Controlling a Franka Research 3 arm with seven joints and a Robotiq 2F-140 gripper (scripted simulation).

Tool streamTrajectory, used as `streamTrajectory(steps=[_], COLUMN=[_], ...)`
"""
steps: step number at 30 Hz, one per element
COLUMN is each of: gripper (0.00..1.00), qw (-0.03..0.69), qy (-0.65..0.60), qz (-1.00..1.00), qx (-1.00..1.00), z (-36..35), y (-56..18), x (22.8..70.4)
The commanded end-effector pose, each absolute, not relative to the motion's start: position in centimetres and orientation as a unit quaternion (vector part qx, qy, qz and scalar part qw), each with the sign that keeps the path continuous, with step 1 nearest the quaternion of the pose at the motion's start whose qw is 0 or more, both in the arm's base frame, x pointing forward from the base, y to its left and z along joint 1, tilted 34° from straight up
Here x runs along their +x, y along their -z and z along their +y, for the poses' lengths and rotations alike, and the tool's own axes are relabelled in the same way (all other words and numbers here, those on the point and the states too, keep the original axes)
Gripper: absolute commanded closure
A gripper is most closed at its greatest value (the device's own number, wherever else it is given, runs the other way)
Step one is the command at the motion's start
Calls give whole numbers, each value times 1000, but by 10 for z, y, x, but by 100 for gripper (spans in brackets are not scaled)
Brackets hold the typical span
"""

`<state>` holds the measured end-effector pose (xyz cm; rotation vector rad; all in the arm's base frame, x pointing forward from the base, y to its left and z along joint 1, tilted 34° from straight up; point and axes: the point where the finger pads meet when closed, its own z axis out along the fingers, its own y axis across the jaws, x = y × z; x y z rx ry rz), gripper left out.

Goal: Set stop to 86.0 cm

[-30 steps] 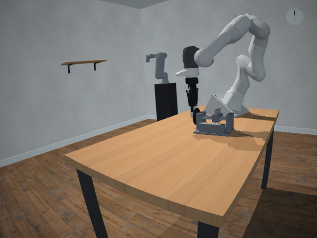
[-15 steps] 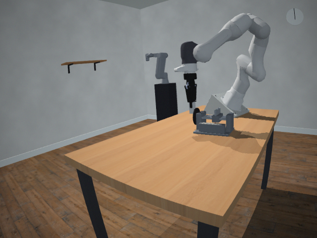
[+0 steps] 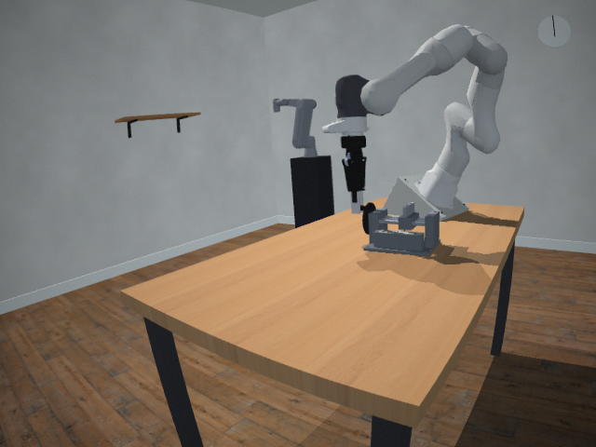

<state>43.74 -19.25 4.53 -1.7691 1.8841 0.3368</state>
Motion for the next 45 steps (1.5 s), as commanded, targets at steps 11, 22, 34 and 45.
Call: streamTrajectory(steps=[11, 22, 34, 45], gripper=[96, 96, 96, 96], qw=[263, 263, 263, 263], qy=[-126, -126, -126, -126], qz=[701, 701, 701, 701], qx=[-651, -651, -651, -651], z=[-184, -173, -159, -155], y=[-32, -14, 8, 13], x=[461, 469, 457, 447])
